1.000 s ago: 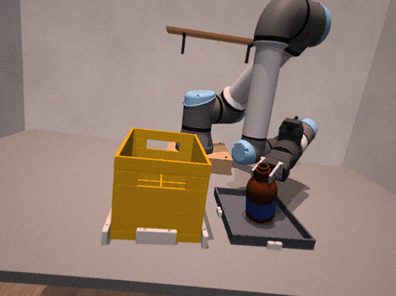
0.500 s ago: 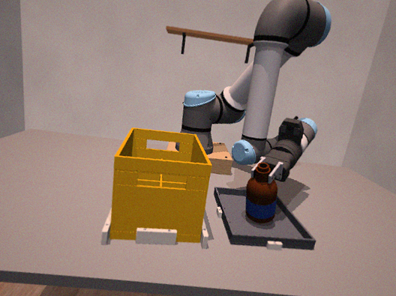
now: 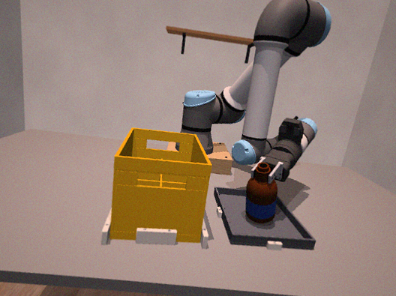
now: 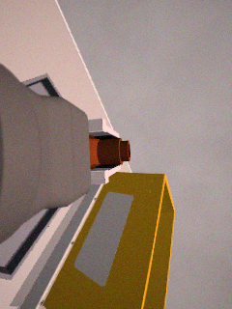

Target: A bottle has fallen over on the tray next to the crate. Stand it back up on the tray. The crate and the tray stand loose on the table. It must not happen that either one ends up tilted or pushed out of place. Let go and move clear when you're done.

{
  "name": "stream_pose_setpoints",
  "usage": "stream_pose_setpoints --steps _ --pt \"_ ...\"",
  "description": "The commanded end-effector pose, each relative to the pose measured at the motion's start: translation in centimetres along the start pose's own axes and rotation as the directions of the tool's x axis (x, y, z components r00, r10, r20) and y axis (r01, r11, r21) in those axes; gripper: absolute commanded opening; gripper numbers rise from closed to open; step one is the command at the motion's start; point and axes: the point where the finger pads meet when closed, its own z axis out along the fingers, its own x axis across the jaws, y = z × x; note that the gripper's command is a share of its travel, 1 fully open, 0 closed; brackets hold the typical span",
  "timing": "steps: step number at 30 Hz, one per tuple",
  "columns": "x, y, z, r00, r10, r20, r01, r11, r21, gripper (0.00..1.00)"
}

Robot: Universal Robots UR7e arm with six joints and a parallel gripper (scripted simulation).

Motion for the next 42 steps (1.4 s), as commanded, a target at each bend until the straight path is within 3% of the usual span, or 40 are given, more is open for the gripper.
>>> stream_pose_setpoints --steps 1,6,7,42 --pt "-0.1 -0.11 0.09 1.0 0.005 0.0 -0.005 1.0 0.001 0.0" --pt "-0.1 -0.11 0.09 1.0 0.005 0.0 -0.005 1.0 0.001 0.0" --pt "-0.1 -0.11 0.09 1.0 0.005 0.0 -0.005 1.0 0.001 1.0" --pt "-0.09 -0.1 0.08 1.0 0.004 0.0 -0.004 1.0 0.001 1.0"
